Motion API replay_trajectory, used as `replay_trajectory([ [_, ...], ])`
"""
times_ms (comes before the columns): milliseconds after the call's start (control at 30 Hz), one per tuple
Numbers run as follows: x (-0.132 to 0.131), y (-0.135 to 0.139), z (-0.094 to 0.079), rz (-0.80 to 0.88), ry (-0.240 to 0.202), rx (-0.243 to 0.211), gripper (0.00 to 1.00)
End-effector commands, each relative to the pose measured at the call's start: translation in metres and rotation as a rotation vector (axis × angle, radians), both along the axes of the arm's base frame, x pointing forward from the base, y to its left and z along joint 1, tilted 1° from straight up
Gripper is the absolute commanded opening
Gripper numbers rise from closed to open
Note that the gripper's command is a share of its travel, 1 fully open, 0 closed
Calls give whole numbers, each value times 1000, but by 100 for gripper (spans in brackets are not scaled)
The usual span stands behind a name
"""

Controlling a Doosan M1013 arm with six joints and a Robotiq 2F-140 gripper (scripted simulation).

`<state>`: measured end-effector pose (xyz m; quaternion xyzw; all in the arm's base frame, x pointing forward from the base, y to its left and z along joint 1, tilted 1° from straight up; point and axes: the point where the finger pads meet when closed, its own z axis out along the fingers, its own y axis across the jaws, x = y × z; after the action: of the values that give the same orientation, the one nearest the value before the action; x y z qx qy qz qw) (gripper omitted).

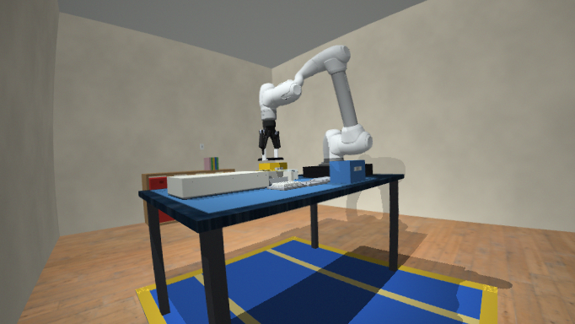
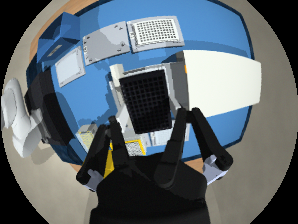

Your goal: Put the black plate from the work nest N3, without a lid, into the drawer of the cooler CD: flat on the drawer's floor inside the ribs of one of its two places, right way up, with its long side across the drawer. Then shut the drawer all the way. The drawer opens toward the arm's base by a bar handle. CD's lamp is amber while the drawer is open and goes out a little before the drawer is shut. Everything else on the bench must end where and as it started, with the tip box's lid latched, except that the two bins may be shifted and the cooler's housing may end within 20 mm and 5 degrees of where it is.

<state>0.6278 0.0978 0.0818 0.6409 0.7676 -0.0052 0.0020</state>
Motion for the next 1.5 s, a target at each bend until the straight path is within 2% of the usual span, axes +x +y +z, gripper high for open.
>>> replay_trajectory([
  [0,0,0,0,0,0,0,0],
  [433,-1,1,-11,0,0,0,0],
  [1467,-1,1,-49,0,0,0,0],
])
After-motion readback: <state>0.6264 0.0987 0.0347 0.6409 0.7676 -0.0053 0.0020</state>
